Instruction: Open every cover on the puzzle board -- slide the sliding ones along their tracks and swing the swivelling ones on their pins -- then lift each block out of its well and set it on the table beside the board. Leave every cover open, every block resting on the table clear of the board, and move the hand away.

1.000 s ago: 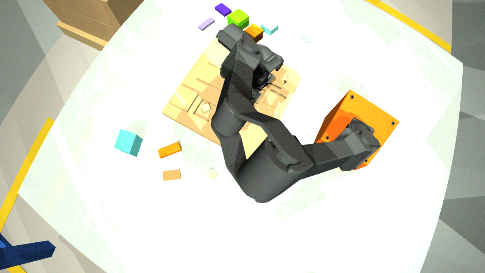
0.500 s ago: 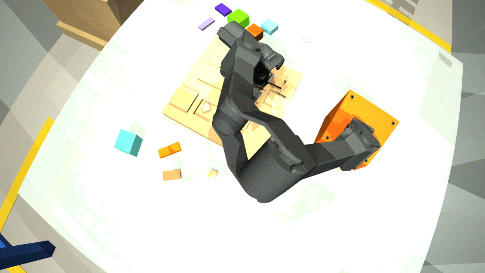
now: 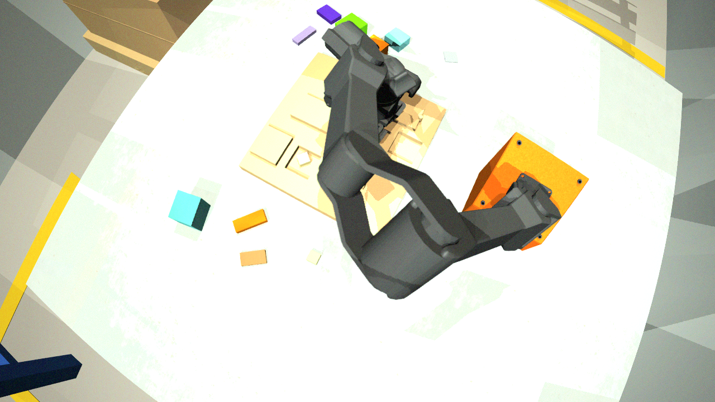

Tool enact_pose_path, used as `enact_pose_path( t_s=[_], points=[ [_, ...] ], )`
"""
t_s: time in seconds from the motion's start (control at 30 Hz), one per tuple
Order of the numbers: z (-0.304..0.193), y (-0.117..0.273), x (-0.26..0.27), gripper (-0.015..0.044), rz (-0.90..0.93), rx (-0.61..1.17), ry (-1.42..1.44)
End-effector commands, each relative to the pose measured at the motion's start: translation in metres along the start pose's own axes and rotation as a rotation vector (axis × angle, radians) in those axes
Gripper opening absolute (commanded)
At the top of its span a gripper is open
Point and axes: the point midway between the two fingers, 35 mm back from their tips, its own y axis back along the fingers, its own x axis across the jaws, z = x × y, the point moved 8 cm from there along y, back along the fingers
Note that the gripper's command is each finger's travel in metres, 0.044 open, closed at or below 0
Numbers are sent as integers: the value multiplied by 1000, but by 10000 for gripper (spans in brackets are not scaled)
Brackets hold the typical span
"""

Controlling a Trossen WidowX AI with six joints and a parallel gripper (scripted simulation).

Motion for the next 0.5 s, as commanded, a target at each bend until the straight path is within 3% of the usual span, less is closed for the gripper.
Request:
enact_pose_path(
  t_s=[0.0,0.47],
  points=[
    [1,6,0,80,-4,-3,5],
    [0,26,-1,80,-4,-3,3]
  ],
)
